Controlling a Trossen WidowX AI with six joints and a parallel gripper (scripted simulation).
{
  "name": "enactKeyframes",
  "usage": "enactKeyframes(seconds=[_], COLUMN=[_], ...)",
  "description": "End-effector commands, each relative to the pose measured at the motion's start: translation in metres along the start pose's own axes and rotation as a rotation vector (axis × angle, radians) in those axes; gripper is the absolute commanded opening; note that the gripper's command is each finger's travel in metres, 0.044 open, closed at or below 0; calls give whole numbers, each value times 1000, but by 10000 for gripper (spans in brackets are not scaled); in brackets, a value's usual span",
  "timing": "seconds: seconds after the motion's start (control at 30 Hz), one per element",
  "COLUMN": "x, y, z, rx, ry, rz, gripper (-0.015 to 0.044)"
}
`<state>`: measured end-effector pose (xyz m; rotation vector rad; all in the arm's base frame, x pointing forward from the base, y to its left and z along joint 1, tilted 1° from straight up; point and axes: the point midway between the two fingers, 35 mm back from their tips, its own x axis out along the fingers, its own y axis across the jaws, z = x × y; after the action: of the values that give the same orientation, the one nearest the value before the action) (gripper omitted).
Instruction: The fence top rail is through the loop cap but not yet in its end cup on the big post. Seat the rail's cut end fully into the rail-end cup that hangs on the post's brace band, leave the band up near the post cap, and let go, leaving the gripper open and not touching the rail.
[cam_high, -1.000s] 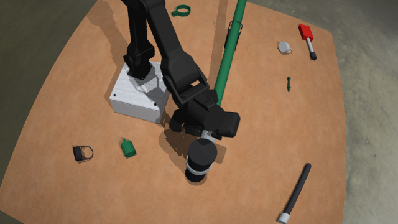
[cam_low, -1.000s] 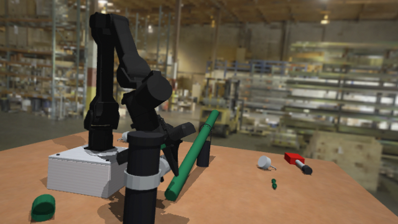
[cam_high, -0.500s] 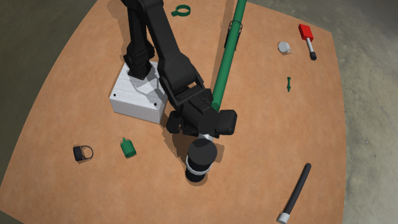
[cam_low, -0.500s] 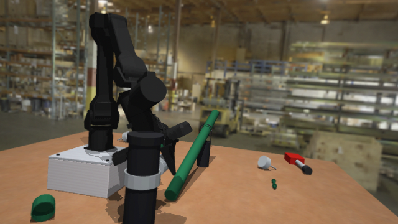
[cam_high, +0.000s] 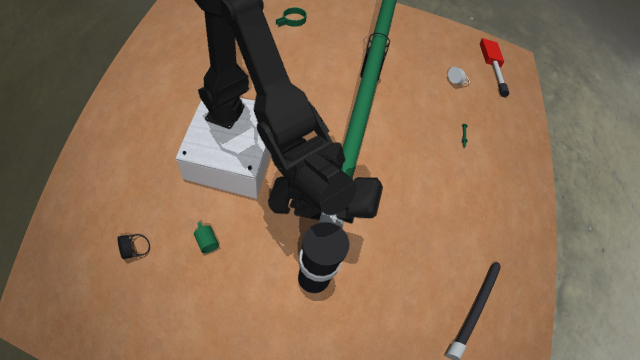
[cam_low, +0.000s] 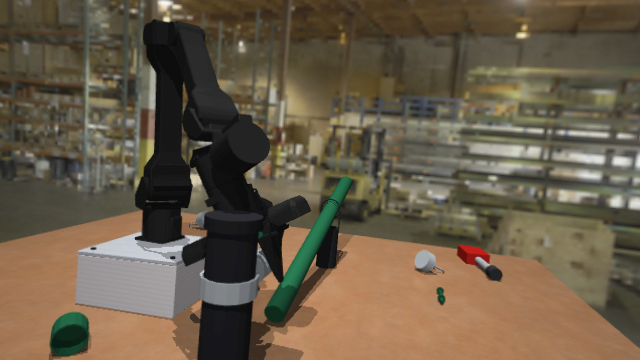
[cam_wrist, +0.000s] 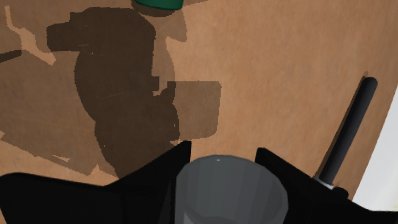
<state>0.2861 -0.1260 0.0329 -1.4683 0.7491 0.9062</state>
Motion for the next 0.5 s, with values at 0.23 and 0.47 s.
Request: enactKeyframes(seconds=[0.23, 0.47], x=[0, -2], y=[0, -2], z=[0, 3], rx=[-1, -1], ry=[0, 0], rz=[0, 0], gripper=[131, 315])
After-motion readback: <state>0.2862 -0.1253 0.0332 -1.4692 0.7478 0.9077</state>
